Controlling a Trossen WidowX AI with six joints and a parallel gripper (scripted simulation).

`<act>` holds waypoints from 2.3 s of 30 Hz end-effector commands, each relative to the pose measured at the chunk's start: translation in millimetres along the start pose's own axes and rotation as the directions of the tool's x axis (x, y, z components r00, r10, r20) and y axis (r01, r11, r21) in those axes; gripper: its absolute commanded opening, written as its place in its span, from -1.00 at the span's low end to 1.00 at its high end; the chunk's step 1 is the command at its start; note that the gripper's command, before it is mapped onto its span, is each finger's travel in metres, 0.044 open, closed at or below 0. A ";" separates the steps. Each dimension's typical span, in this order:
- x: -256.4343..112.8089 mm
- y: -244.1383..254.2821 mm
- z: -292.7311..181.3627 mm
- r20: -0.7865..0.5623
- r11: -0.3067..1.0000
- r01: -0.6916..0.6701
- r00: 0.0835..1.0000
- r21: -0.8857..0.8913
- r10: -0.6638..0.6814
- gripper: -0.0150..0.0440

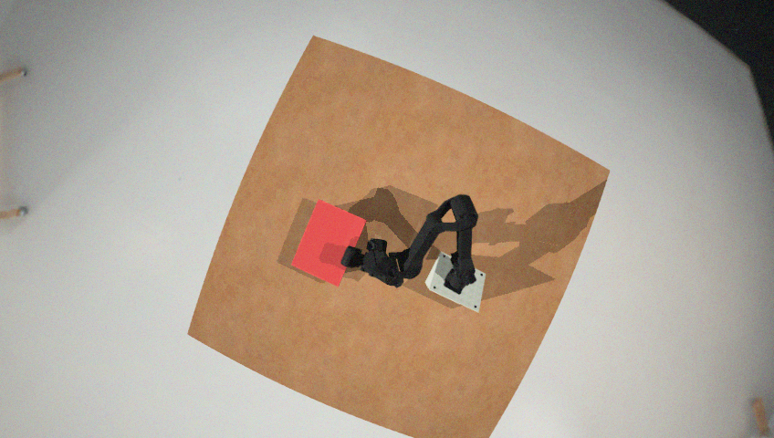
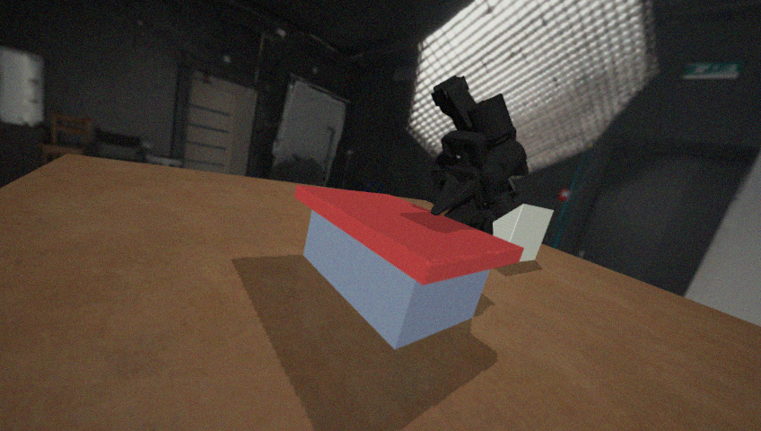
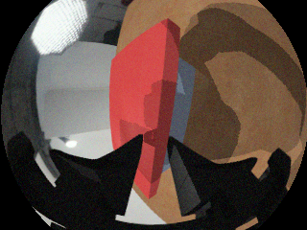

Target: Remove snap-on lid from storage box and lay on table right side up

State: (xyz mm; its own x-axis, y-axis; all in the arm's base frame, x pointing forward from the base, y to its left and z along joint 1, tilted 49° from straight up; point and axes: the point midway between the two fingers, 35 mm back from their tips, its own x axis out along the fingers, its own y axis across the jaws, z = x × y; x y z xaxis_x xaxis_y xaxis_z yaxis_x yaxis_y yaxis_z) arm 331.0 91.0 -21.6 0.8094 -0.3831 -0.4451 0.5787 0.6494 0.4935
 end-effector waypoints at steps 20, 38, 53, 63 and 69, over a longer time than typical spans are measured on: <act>-6.0 6.1 -0.3 -0.001 1.000 -0.009 1.000 0.004 0.009 -0.49; -8.4 8.9 -0.2 -0.001 1.000 -0.009 1.000 0.004 0.009 -0.49; -7.5 9.4 -0.6 -0.001 1.000 -0.009 1.000 0.001 0.009 -0.49; -6.8 10.0 -0.6 -0.001 1.000 -0.009 1.000 0.001 0.009 -0.49; -6.5 10.3 -0.6 -0.001 1.000 -0.009 1.000 0.001 0.009 -0.49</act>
State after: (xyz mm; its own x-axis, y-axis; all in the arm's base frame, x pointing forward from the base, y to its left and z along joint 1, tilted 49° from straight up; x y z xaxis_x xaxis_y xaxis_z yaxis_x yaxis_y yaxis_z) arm 331.2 100.5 -13.4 0.8150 -0.3772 -0.4398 0.5712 0.6504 0.5007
